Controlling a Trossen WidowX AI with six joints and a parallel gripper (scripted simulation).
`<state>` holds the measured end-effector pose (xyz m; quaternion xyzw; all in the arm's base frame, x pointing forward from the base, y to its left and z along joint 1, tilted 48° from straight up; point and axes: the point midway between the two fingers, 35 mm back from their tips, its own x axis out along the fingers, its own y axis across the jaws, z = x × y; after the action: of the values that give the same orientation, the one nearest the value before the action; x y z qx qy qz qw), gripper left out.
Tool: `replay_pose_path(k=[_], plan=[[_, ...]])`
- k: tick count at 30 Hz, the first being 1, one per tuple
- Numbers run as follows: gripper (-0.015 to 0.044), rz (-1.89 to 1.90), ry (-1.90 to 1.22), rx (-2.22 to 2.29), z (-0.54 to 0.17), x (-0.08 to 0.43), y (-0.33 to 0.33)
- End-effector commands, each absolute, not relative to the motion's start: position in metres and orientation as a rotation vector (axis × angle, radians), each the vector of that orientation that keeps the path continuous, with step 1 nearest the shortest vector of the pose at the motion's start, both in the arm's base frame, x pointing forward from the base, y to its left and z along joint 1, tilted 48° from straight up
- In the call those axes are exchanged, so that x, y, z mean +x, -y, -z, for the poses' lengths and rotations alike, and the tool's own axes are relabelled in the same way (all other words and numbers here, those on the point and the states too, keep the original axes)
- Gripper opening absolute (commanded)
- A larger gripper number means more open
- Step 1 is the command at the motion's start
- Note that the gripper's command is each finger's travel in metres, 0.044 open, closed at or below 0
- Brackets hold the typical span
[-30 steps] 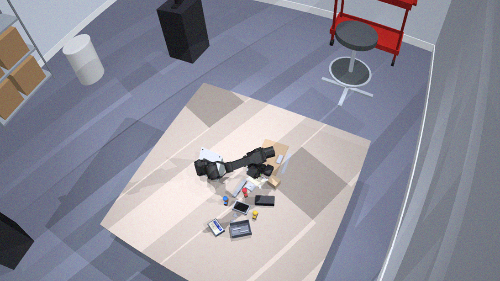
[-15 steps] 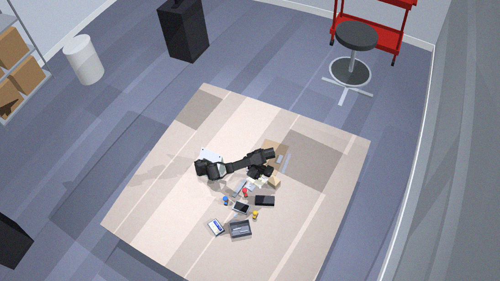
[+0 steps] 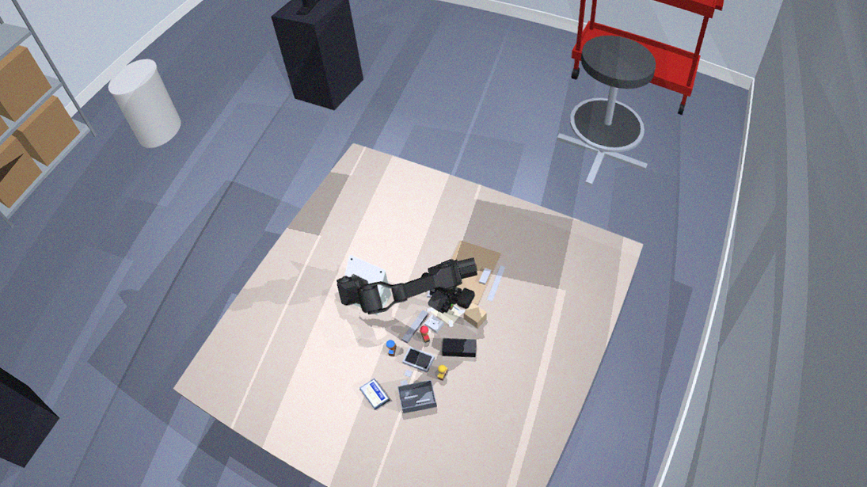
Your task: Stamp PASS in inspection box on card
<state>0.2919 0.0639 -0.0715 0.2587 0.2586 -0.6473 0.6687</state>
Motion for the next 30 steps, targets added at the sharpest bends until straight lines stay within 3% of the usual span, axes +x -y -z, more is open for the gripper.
replay_pose_path(k=[1, 30], plan=[[0.0, 1.456, -0.584, 0.575, 0.074, 0.292, -0.061], [0.0, 1.457, -0.581, 0.572, 0.085, 0.291, -0.047]])
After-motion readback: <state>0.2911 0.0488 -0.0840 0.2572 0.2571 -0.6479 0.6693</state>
